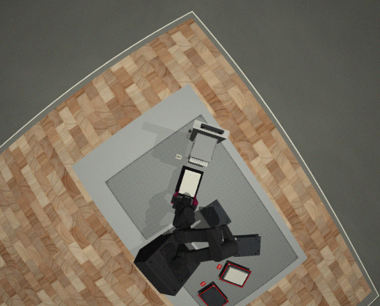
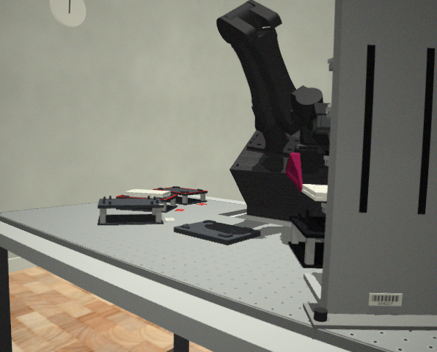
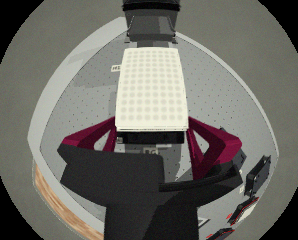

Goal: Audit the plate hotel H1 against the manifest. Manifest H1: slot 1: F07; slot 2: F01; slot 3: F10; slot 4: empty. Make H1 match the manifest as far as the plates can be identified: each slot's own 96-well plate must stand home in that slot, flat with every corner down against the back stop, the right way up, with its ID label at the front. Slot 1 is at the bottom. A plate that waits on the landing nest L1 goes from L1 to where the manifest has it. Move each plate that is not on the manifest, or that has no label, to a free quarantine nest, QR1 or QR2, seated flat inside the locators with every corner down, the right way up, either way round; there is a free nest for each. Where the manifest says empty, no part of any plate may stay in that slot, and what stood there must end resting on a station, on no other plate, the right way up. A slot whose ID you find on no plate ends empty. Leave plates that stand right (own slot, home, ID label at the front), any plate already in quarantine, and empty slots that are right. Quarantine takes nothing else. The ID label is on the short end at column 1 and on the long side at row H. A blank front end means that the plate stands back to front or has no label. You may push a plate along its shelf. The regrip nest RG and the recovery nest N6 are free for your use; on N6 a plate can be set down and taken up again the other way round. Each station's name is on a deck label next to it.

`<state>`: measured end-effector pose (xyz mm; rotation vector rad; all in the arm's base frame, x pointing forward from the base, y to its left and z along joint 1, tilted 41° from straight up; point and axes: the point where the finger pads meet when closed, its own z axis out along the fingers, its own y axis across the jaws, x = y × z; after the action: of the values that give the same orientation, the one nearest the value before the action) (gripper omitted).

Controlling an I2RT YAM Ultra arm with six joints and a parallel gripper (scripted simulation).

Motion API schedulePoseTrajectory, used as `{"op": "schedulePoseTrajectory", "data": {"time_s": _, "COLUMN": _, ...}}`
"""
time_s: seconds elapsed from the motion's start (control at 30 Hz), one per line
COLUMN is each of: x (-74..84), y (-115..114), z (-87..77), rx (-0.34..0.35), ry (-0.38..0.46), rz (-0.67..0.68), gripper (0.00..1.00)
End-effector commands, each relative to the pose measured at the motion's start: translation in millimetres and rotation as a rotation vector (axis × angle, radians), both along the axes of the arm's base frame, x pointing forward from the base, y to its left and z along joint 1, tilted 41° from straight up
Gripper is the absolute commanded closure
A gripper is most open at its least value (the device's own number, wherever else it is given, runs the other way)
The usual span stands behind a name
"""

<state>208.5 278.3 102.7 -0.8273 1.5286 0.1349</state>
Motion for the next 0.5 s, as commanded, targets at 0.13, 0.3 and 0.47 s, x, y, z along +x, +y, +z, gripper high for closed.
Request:
{"op": "schedulePoseTrajectory", "data": {"time_s": 0.13, "x": 0.3, "y": 3.2, "z": 2.2, "rx": 0.019, "ry": -0.006, "rz": 0.013, "gripper": 0.14}}
{"op": "schedulePoseTrajectory", "data": {"time_s": 0.3, "x": 1.6, "y": 3.4, "z": 0.7, "rx": 0.019, "ry": -0.006, "rz": 0.013, "gripper": 0.14}}
{"op": "schedulePoseTrajectory", "data": {"time_s": 0.47, "x": 2.9, "y": 3.6, "z": -0.9, "rx": 0.019, "ry": -0.006, "rz": 0.013, "gripper": 0.14}}
